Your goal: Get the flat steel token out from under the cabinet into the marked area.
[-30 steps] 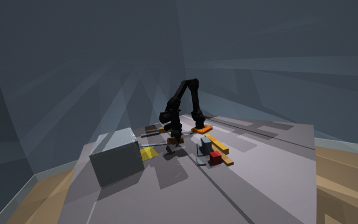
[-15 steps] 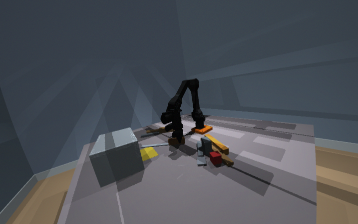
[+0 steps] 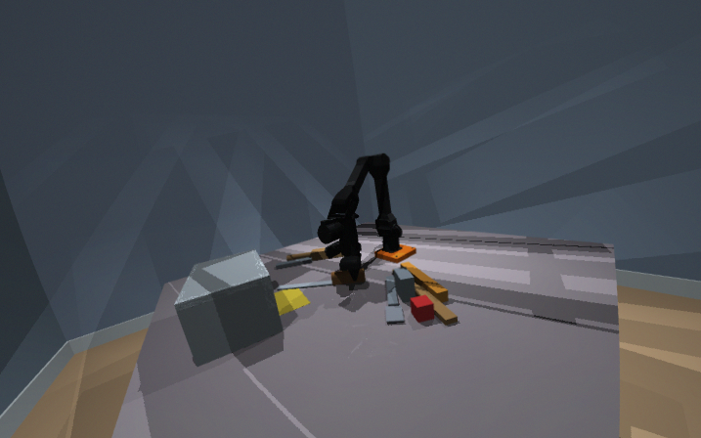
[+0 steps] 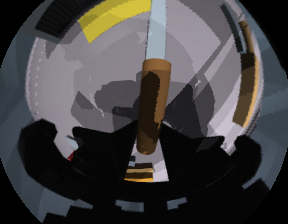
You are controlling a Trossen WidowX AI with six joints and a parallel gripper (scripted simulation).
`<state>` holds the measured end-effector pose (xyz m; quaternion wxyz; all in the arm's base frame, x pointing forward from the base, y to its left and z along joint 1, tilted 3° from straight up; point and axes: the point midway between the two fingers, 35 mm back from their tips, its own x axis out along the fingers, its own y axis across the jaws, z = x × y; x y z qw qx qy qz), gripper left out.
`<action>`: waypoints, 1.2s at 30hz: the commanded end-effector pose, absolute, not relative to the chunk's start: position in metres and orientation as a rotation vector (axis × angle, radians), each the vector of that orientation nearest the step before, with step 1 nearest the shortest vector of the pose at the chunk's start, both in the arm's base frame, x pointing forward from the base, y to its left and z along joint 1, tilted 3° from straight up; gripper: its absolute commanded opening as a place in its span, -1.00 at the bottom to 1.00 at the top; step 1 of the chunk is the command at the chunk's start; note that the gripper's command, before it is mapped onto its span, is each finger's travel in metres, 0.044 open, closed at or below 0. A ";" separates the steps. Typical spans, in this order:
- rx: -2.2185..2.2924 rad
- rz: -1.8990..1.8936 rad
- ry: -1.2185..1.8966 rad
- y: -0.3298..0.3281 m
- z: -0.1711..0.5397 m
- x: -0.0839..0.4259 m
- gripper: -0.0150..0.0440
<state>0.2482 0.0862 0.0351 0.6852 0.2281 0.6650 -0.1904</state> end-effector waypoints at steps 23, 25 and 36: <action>0.514 -0.421 1.488 0.115 0.037 0.246 -0.49; 0.514 -0.421 1.488 0.117 0.037 0.246 -0.49; 0.515 -0.420 1.489 0.129 0.038 0.245 -0.49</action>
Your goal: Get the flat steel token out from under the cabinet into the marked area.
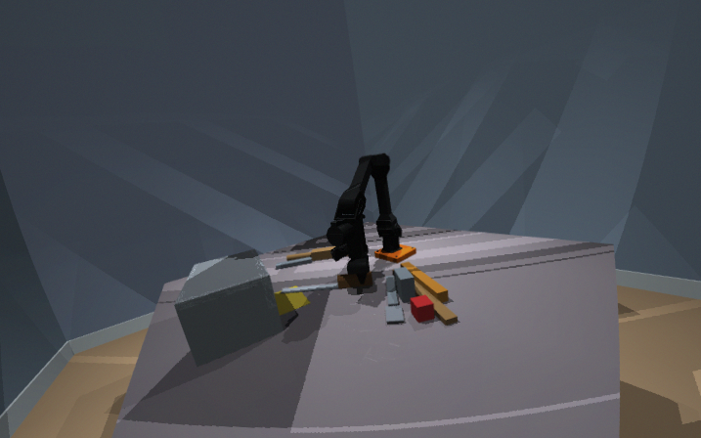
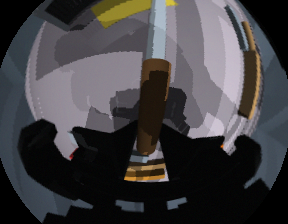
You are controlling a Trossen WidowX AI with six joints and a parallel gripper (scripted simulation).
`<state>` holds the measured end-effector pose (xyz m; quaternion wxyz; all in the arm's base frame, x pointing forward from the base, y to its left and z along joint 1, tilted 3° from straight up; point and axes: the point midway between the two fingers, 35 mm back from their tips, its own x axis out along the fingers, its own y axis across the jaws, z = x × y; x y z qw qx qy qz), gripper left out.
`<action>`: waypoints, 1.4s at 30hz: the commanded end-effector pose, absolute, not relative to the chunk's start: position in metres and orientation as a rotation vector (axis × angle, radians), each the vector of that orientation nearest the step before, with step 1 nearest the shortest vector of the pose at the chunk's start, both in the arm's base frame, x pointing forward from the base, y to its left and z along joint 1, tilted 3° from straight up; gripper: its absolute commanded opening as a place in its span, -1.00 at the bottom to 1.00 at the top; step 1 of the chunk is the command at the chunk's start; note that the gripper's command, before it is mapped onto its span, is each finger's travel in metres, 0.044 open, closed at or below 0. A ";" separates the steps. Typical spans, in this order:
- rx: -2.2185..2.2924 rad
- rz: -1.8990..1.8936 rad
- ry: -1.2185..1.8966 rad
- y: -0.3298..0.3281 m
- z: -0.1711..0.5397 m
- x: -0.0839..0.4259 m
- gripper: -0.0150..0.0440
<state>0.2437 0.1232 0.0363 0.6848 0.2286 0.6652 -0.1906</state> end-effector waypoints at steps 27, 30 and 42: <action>0.517 -0.418 1.490 0.160 0.040 0.242 -0.49; 0.517 -0.418 1.490 0.164 0.040 0.241 -0.49; 0.518 -0.417 1.490 0.180 0.041 0.240 -0.49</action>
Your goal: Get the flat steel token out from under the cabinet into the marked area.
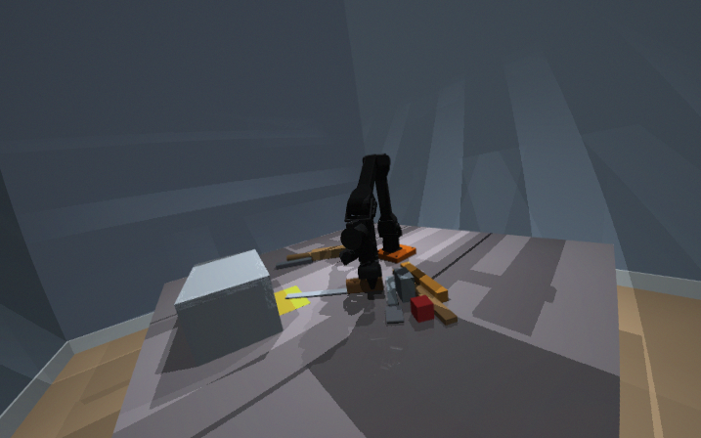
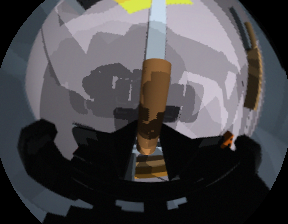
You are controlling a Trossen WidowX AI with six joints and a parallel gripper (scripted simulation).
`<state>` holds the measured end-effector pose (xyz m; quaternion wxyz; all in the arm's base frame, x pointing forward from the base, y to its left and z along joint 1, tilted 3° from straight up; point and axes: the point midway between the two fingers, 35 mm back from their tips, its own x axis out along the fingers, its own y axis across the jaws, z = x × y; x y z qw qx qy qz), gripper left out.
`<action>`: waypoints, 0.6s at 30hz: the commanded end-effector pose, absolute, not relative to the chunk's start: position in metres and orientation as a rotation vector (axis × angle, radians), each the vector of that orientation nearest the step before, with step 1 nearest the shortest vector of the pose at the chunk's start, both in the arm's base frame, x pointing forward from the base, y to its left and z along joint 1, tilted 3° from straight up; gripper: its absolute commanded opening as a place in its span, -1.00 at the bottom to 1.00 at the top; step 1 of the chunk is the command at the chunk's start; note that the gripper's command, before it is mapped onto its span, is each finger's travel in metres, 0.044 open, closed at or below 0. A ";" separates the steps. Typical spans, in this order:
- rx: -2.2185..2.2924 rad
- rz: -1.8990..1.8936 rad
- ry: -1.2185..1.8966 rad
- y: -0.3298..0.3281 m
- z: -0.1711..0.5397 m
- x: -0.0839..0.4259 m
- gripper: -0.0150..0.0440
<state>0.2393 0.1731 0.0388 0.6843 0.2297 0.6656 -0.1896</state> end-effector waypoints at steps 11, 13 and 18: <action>0.519 -0.417 1.491 0.194 0.041 0.239 -0.49; 0.519 -0.416 1.491 0.197 0.042 0.239 -0.49; 0.519 -0.416 1.491 0.204 0.042 0.238 -0.49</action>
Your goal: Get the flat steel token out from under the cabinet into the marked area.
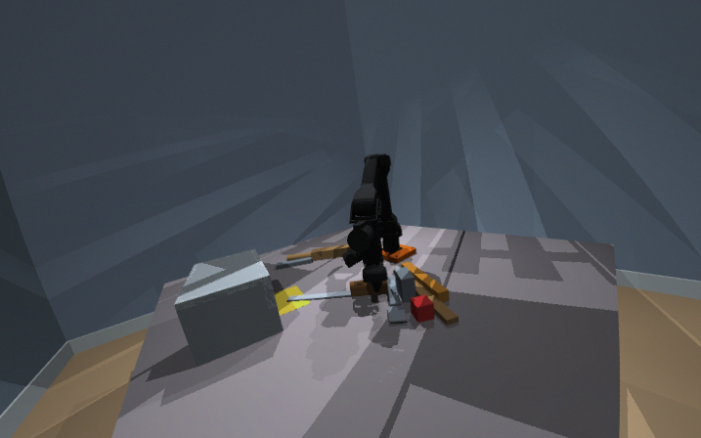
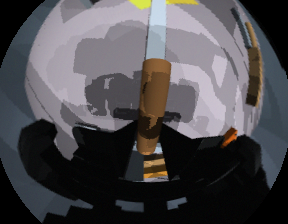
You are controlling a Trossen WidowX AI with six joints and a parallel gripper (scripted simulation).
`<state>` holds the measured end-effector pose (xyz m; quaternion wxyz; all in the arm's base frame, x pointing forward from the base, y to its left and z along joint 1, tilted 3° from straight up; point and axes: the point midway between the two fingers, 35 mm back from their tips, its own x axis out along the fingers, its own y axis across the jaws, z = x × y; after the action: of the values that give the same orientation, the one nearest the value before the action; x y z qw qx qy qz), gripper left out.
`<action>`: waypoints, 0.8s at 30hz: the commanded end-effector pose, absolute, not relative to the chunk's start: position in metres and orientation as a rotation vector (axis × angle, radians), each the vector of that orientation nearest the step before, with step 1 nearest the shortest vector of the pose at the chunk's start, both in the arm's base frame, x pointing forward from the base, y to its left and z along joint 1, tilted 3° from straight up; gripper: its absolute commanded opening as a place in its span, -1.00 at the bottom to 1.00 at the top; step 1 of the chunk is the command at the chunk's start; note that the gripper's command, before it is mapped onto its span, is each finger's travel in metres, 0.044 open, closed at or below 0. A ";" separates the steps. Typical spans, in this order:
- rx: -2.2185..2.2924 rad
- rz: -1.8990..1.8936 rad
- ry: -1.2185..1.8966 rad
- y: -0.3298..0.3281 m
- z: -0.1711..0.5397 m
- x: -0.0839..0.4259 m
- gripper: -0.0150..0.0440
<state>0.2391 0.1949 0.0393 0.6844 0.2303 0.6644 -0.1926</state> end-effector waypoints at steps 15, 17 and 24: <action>0.520 -0.415 1.492 0.224 0.043 0.238 -0.49; 0.520 -0.415 1.492 0.227 0.043 0.237 -0.49; 0.521 -0.414 1.492 0.236 0.044 0.237 -0.49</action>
<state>0.2378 0.2272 0.0411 0.6846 0.2304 0.6645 -0.1915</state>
